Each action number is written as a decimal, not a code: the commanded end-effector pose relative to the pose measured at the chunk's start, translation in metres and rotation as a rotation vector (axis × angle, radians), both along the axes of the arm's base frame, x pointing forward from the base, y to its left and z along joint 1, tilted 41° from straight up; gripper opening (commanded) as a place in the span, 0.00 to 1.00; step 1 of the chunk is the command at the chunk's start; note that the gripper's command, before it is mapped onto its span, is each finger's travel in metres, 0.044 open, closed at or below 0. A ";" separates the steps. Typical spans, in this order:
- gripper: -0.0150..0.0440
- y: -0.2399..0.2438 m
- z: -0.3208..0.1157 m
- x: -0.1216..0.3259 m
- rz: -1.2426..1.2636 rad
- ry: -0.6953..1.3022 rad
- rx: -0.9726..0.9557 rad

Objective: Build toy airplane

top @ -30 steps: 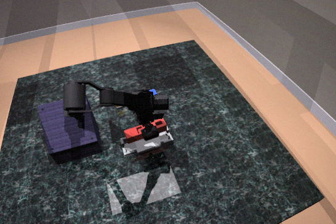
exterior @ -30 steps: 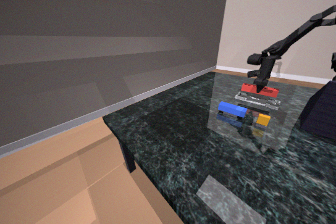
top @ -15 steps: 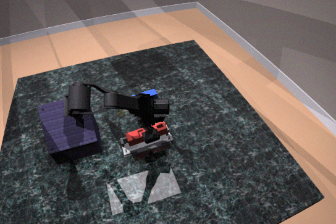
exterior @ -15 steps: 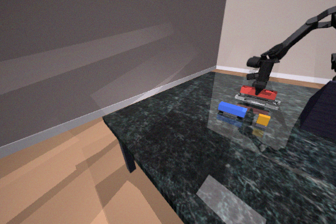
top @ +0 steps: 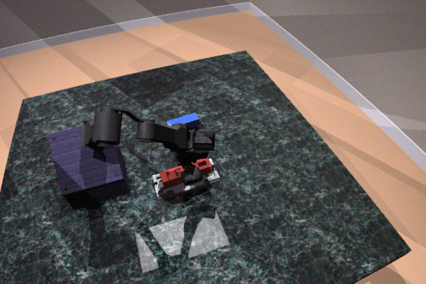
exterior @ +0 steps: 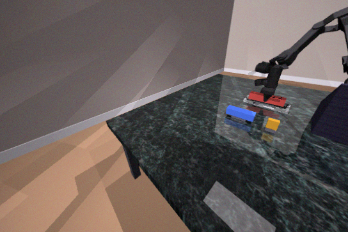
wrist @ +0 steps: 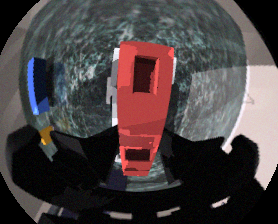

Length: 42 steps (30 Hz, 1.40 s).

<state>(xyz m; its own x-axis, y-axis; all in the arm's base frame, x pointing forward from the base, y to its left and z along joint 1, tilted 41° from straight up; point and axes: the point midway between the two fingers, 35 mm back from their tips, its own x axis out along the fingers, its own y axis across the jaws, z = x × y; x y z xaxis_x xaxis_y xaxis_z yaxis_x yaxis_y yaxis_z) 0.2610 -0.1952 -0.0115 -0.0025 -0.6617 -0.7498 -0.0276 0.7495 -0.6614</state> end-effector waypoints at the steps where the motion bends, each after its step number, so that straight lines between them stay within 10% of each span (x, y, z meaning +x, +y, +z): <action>1: 0.58 0.000 -0.003 -0.001 0.003 0.006 0.005; 11: 0.31 0.000 0.000 0.000 0.000 0.001 0.000; 27: 1.00 0.000 0.000 0.000 0.000 0.001 0.000; 42: 1.00 0.068 0.077 0.002 0.003 0.005 0.010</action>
